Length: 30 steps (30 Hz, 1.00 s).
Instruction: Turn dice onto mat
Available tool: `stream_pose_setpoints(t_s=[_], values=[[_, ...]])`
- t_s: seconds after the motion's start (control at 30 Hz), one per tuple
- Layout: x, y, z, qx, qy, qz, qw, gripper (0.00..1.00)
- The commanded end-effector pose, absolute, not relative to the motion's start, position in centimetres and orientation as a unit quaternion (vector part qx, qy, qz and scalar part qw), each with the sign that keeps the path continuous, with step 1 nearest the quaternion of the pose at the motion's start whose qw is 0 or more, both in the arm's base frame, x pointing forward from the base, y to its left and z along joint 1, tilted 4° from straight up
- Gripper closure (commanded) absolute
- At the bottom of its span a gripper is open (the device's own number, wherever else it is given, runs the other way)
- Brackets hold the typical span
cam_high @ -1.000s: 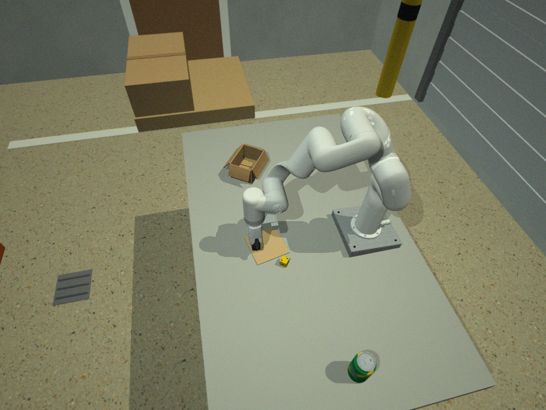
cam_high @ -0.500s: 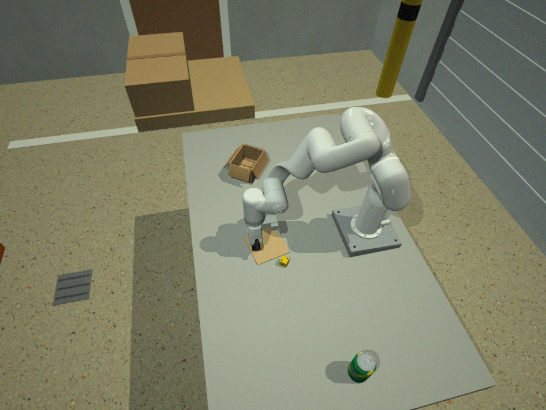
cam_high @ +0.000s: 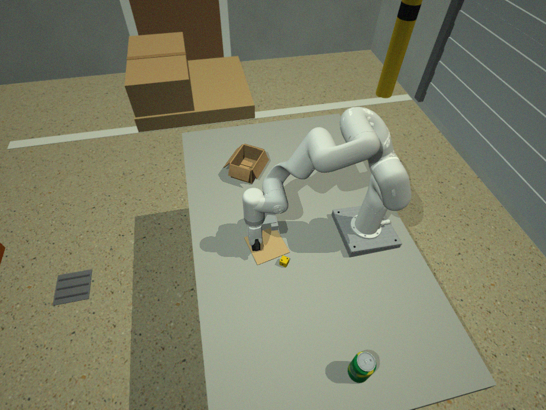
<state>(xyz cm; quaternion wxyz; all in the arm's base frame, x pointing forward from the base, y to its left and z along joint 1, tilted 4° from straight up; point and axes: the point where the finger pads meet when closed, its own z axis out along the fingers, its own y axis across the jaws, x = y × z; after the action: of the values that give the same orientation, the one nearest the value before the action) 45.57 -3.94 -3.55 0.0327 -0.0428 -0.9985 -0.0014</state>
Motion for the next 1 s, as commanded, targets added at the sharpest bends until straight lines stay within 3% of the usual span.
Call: stream_pose_setpoints(t_s=[0.0,0.67,0.97], values=[[45.72,-3.95,-3.43,-0.043,-0.999,-0.001,0.031,0.73],[45.72,-3.95,-3.43,-0.043,-0.999,-0.001,0.031,0.73],[45.72,-3.95,-3.43,-0.043,-0.999,-0.001,0.031,0.61]])
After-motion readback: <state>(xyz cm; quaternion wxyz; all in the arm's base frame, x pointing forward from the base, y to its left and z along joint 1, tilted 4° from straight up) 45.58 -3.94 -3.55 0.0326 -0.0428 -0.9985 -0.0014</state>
